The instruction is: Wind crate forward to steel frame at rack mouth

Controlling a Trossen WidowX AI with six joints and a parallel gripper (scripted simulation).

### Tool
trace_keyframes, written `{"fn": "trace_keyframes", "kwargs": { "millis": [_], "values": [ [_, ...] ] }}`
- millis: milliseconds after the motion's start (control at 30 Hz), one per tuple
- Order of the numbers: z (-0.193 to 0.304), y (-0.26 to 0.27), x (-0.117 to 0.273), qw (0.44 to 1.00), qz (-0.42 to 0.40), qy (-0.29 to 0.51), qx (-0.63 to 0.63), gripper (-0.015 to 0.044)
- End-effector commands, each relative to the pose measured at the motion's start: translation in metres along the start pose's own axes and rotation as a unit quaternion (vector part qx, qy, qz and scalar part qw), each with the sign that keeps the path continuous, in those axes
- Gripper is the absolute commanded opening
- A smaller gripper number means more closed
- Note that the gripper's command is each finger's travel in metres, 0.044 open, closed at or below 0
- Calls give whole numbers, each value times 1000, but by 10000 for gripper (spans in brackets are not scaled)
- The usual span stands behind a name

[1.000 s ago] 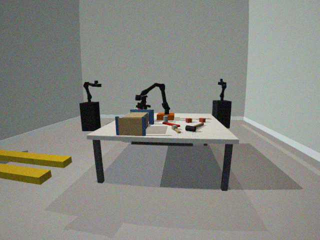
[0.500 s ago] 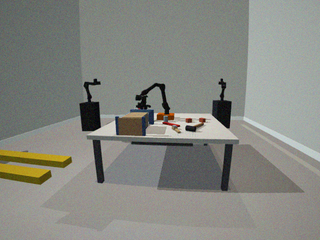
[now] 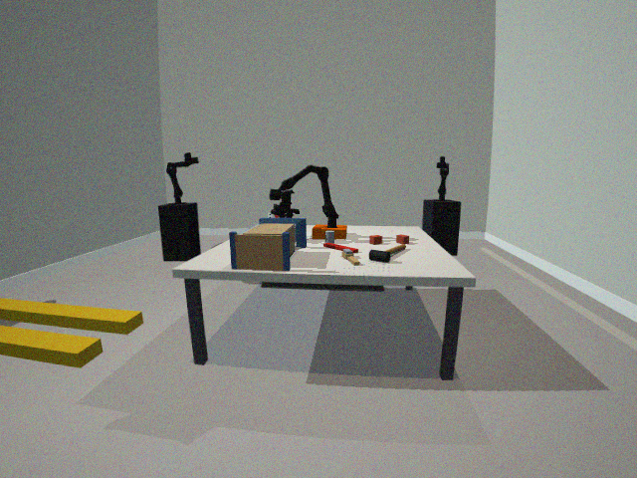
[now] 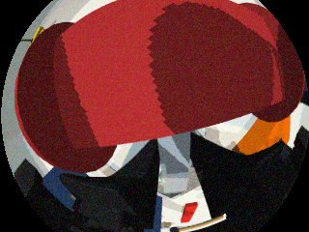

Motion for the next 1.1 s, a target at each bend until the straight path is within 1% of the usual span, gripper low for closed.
{"fn": "trace_keyframes", "kwargs": {
  "millis": [0,1067],
  "values": [
    [0,2,-4,1000,2,2,8,0],
    [0,-2,-5,999,5,-1,-46,0]
  ]
}}
Point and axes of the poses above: the point midway between the two fingers, 35 mm back from their tips, its own x axis back along the fingers, its own y axis across the jaws, z = x × y, the point moved 6 cm from there along x, back along the fingers, and after that the axes turned 14 degrees about -x, right-handed, at the moved point
